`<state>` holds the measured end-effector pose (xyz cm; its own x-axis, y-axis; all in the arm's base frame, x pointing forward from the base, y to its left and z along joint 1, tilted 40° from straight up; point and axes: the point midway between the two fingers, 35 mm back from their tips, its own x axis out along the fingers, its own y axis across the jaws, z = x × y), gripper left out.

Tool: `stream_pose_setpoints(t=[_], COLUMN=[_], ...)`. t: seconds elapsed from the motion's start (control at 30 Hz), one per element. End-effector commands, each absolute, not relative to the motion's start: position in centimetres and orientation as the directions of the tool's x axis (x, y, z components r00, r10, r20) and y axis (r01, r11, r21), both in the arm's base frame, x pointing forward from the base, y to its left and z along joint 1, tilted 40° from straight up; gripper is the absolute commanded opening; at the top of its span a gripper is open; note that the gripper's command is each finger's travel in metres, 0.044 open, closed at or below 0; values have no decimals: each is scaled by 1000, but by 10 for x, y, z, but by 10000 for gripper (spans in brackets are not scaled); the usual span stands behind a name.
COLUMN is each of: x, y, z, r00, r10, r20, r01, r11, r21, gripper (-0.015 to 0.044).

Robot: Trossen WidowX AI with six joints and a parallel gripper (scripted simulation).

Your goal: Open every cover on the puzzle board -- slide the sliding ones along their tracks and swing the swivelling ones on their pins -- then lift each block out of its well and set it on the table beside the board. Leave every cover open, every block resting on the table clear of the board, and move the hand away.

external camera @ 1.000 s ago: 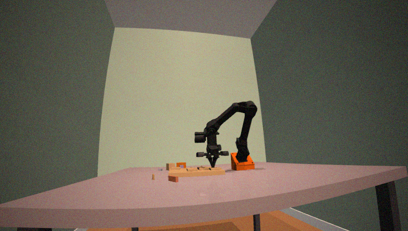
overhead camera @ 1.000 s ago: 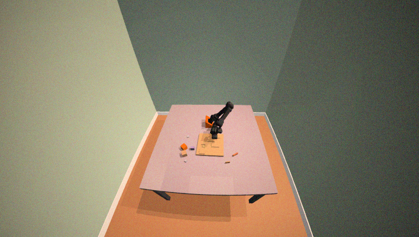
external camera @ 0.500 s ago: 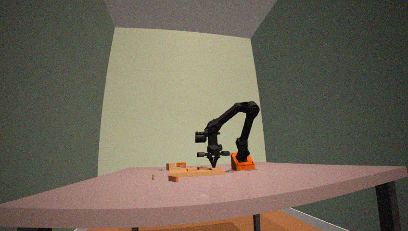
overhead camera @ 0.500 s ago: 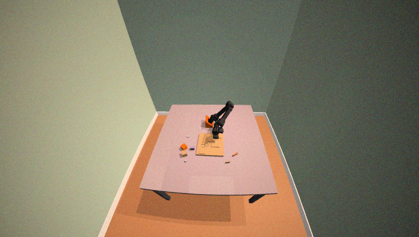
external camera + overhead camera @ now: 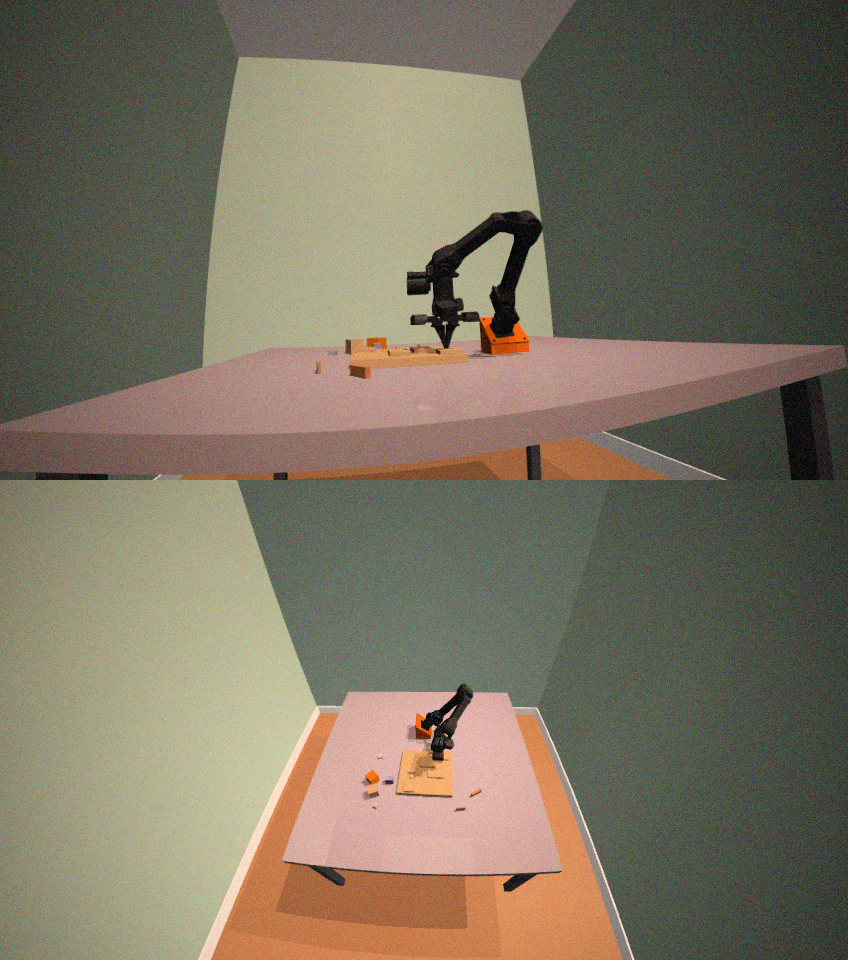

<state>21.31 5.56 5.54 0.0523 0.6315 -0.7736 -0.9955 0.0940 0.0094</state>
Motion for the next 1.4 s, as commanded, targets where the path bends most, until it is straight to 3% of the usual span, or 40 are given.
stream_pose_setpoints(t=[0.0,1.03,1.37], x=[215,213,261], y=[53,35,12], z=[63,90,89], r00=[62,58,62], r10=[637,642,639], r20=[-769,-765,-767], r01=[-996,-996,-996], r11=[92,94,93], r21=[-4,3,-4], gripper=[0,0,0])
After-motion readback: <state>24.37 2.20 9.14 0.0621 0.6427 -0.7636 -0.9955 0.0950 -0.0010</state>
